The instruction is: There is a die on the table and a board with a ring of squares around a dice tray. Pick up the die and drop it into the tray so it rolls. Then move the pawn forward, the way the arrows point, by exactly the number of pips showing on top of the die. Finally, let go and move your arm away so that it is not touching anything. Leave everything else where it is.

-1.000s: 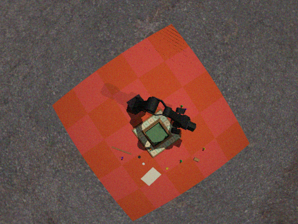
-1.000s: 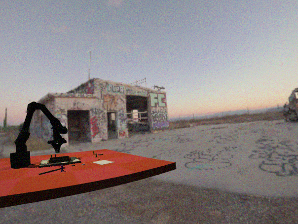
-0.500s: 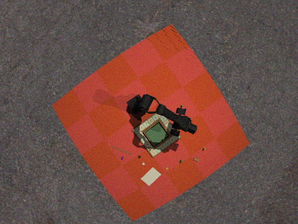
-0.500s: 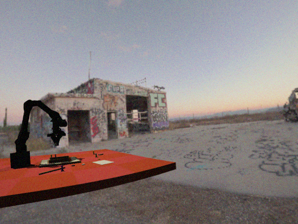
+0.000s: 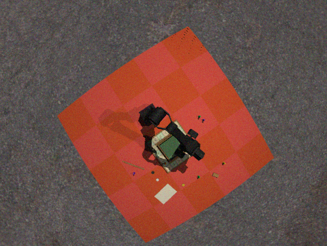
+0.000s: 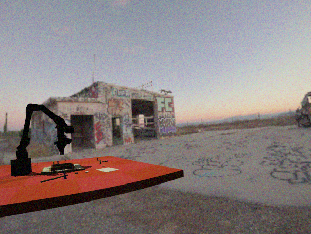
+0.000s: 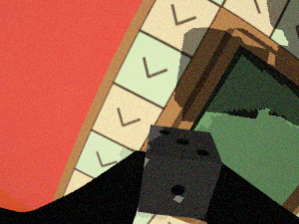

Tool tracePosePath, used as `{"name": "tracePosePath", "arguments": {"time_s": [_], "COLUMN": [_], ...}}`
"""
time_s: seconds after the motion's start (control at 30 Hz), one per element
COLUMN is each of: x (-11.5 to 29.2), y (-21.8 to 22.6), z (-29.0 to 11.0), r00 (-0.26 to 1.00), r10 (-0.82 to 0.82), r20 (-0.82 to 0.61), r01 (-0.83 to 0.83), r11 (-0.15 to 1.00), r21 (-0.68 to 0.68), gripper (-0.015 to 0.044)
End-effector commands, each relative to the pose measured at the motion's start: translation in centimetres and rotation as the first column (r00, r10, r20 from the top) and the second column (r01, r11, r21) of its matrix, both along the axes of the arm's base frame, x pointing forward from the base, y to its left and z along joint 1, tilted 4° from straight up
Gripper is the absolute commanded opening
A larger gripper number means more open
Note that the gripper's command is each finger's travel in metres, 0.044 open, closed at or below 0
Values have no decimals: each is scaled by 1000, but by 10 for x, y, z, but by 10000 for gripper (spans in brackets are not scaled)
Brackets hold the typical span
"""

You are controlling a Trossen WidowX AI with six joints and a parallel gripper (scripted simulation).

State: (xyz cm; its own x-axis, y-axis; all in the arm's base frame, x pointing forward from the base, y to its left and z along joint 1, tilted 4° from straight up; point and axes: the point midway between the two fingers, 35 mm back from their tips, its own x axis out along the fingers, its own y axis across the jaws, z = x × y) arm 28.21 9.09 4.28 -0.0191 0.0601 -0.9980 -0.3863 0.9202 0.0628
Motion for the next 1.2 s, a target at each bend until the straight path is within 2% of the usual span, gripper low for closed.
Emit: {"name": "tracePosePath", "arguments": {"time_s": [0.0, 0.43, 0.6, 0.87, 1.17], "x": [1, -6, -6, 1, 7], "y": [-22, -87, -90, -89, -89], "z": [-7, -26, -27, -38, -47], "r00": [996, 931, 925, 896, 785], "r10": [-93, -365, -379, -390, -404], "r20": [-6, -20, -16, 213, 470], "r01": [93, 365, 379, 384, 359], "r11": [996, 931, 925, 921, 915], "r21": [-9, -23, -22, 69, 187], "gripper": [0, 0, 0, 0, 0]}}
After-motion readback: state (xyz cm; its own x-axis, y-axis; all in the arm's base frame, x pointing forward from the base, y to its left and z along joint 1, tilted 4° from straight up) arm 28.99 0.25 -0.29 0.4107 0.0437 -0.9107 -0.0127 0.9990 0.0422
